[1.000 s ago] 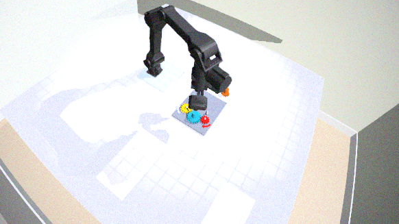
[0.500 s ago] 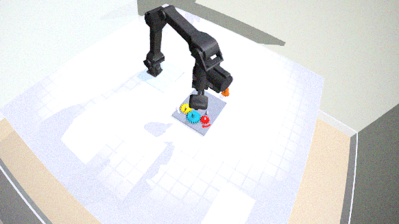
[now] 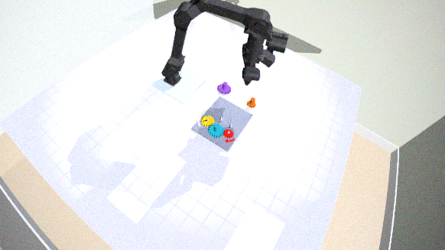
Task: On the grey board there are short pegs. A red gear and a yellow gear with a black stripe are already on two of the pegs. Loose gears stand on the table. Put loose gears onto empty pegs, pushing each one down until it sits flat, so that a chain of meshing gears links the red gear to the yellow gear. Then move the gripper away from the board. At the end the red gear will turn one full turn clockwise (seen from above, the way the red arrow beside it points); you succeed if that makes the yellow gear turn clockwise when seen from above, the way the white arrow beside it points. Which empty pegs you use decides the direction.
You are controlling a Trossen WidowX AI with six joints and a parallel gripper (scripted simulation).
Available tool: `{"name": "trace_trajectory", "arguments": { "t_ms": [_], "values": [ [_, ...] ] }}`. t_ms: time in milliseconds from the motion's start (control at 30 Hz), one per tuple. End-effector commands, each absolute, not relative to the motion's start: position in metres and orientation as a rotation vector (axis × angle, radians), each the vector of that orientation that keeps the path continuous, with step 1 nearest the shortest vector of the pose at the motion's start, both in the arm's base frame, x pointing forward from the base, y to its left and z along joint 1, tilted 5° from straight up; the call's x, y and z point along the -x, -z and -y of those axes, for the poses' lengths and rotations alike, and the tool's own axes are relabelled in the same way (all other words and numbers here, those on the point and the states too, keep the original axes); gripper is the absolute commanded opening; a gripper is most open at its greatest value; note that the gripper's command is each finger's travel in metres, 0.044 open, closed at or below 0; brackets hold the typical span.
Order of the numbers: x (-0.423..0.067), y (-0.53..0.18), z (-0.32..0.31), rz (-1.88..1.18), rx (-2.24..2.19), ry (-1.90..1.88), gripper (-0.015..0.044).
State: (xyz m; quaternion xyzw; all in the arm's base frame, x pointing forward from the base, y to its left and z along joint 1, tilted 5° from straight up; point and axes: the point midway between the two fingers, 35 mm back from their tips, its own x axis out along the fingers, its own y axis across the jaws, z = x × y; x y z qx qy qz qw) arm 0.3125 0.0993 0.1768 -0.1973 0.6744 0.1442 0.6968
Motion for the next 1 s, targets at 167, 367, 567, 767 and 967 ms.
{"name": "trace_trajectory", "arguments": {
  "t_ms": [167,367,567,767,967],
  "values": [
    [-0.236,-0.182,-0.224,-1.520,0.437,-0.338,0.0440],
    [-0.202,-0.184,-0.254,-1.527,0.441,-0.341,0.0440],
    [-0.202,-0.184,-0.254,-1.527,0.441,-0.341,0.0440],
    [-0.202,-0.184,-0.254,-1.527,0.441,-0.341,0.0440],
    [-0.202,-0.184,-0.254,-1.527,0.441,-0.341,0.0440]
  ]
}}
